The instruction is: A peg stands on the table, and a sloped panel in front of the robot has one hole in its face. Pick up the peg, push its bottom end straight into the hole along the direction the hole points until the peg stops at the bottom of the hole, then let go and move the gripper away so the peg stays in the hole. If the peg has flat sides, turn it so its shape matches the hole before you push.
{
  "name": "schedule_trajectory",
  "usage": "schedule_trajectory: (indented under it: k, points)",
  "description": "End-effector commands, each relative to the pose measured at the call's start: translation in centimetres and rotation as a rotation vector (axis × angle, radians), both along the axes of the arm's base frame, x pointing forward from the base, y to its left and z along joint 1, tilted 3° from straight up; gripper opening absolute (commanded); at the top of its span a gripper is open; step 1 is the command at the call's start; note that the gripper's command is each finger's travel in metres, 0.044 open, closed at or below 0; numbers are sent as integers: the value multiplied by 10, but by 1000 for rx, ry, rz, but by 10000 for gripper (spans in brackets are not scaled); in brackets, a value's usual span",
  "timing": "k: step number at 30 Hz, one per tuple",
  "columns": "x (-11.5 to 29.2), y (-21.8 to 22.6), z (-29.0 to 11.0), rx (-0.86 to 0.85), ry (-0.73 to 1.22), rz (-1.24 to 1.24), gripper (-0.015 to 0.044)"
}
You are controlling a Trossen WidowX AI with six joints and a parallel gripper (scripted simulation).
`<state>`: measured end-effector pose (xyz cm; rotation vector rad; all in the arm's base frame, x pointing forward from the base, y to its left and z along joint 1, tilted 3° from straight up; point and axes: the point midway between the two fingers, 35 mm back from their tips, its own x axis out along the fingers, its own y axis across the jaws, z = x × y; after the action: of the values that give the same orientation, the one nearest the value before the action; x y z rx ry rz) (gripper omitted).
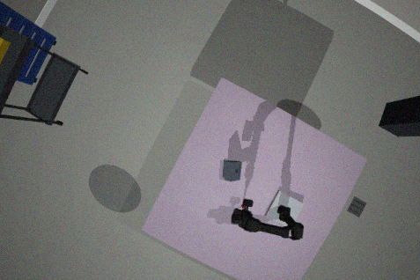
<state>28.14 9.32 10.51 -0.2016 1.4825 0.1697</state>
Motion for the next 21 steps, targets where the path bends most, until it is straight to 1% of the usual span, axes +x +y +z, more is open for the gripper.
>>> schedule_trajectory:
  k: [1,21]
  points:
    - [-1,-1,-10,-8,11,3,440]
    - [0,-2,-38,-8,11,3,440]
